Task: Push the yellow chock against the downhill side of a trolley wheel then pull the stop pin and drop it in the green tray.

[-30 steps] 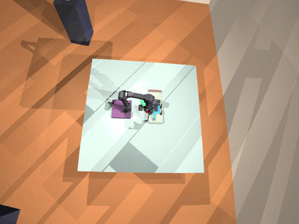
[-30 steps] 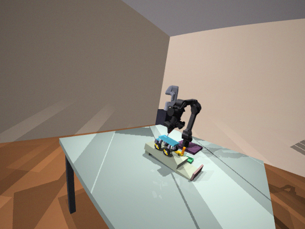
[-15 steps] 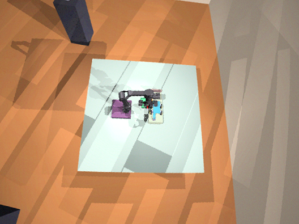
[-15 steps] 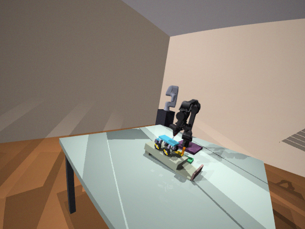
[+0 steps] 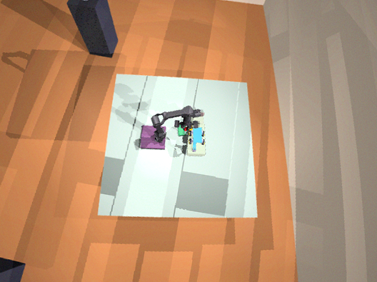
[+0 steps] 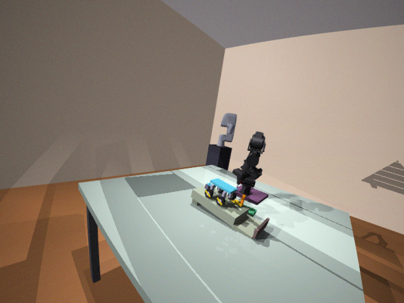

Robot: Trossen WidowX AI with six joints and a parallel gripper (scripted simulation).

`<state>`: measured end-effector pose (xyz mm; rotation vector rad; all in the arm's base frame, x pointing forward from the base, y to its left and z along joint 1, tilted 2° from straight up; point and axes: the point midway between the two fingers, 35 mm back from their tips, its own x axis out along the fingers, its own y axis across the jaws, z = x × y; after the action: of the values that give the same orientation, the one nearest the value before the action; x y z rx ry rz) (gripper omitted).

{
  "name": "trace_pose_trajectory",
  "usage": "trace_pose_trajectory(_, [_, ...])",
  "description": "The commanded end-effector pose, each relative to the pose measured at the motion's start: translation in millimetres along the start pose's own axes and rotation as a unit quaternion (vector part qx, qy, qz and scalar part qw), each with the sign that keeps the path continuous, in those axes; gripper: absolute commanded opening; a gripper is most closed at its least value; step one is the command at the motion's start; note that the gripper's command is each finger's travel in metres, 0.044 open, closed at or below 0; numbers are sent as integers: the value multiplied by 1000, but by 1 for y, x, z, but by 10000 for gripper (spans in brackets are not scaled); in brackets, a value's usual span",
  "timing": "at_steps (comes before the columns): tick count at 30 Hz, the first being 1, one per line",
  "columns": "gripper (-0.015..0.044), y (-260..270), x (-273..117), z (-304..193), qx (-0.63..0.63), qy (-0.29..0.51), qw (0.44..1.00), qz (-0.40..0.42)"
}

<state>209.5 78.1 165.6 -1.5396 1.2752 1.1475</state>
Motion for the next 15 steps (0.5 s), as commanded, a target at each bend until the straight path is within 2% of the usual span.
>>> trace_pose_trajectory(1, [0,1,-1,16,1,-1,1000,4])
trace_pose_trajectory(15, [0,4,-6,64,1,-3,1000,5])
